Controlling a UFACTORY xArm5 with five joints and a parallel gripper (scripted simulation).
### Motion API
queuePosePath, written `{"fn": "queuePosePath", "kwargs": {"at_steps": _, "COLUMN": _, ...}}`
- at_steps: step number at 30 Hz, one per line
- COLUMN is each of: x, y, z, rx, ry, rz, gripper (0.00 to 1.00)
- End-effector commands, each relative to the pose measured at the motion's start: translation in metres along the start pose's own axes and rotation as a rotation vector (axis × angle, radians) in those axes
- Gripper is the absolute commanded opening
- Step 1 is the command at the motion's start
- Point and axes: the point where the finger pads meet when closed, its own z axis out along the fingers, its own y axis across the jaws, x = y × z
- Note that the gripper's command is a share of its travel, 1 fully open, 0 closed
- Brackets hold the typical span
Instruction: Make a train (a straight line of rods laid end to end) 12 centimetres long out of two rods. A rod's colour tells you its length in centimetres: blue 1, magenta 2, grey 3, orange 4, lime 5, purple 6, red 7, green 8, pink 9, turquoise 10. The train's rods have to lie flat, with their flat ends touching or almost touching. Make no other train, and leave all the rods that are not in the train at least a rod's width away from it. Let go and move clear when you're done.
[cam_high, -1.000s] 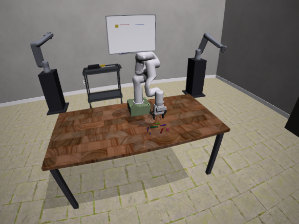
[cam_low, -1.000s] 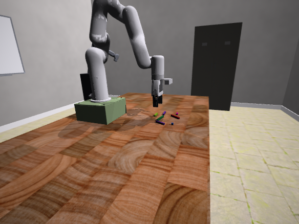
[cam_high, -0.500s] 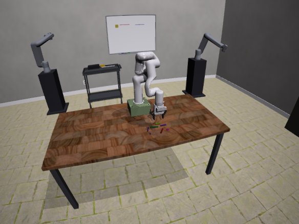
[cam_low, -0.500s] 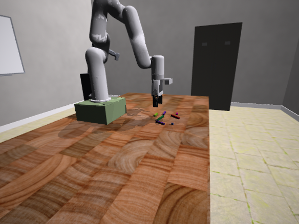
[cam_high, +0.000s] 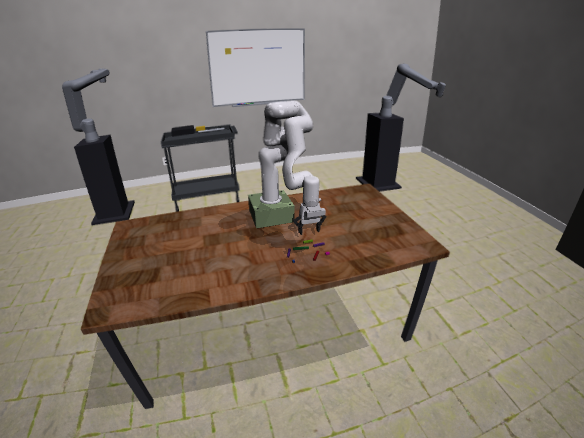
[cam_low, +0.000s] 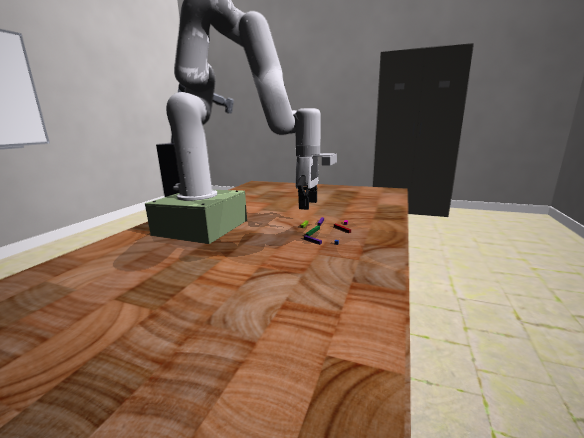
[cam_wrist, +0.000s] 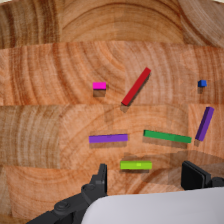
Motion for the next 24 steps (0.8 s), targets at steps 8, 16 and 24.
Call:
{"fn": "queuePosePath", "kwargs": {"at_steps": 8, "x": -0.009, "y": 0.002, "z": -0.007, "rx": 0.000, "ry": 0.001, "rz": 0.022, "gripper": 1.00}}
{"fn": "queuePosePath", "kwargs": {"at_steps": 16, "x": -0.012, "y": 0.003, "z": -0.008, "rx": 0.000, "ry": 0.001, "rz": 0.028, "gripper": 0.71}}
{"fn": "queuePosePath", "kwargs": {"at_steps": 24, "x": -0.012, "y": 0.003, "z": -0.008, "rx": 0.000, "ry": 0.001, "rz": 0.028, "gripper": 0.71}}
